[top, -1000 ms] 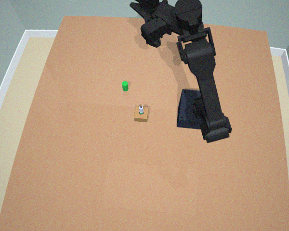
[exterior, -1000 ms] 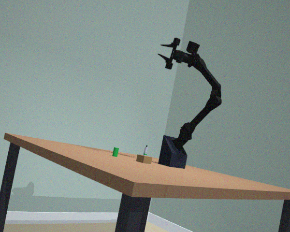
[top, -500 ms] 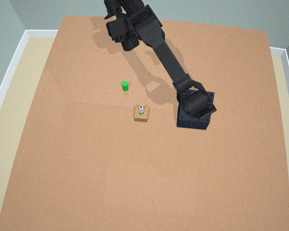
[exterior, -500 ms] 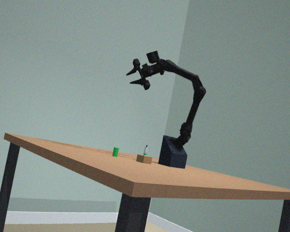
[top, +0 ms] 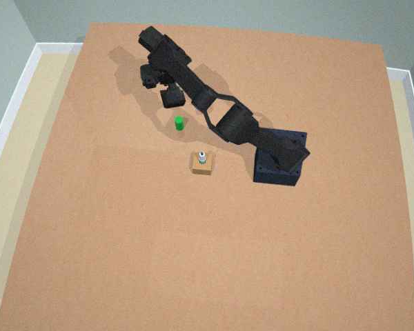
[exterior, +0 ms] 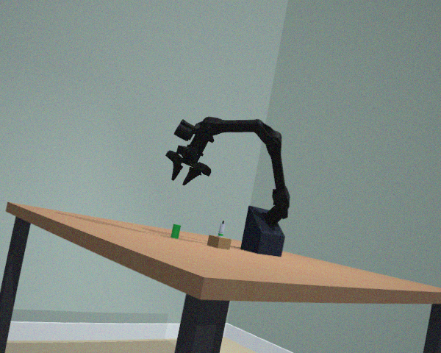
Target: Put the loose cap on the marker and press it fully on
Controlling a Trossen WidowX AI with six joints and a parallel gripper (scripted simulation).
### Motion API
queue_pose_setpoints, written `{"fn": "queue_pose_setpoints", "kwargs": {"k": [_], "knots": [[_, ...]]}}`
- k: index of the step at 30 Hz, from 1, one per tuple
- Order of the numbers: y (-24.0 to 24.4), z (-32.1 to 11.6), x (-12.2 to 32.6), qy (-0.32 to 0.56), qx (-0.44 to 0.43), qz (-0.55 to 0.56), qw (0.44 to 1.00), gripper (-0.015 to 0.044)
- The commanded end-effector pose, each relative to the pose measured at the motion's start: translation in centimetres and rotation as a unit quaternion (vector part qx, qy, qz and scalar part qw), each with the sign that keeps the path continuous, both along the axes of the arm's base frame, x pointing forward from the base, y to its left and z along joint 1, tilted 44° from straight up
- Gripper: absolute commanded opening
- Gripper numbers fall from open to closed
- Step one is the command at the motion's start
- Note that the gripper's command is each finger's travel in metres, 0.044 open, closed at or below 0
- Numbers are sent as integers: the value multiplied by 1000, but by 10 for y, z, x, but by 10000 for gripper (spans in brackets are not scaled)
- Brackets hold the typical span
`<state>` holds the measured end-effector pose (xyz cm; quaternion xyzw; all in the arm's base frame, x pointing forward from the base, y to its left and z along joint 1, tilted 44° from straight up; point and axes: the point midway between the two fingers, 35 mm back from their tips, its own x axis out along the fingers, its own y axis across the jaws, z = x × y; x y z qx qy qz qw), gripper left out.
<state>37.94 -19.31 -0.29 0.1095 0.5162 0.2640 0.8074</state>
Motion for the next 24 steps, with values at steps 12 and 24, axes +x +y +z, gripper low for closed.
{"fn": "queue_pose_setpoints", "kwargs": {"k": [12, 24], "knots": [[71, -72, -14, 150, 85, 19, 985, 248], [96, -102, -13, 149, 86, 19, 985, 248]]}}
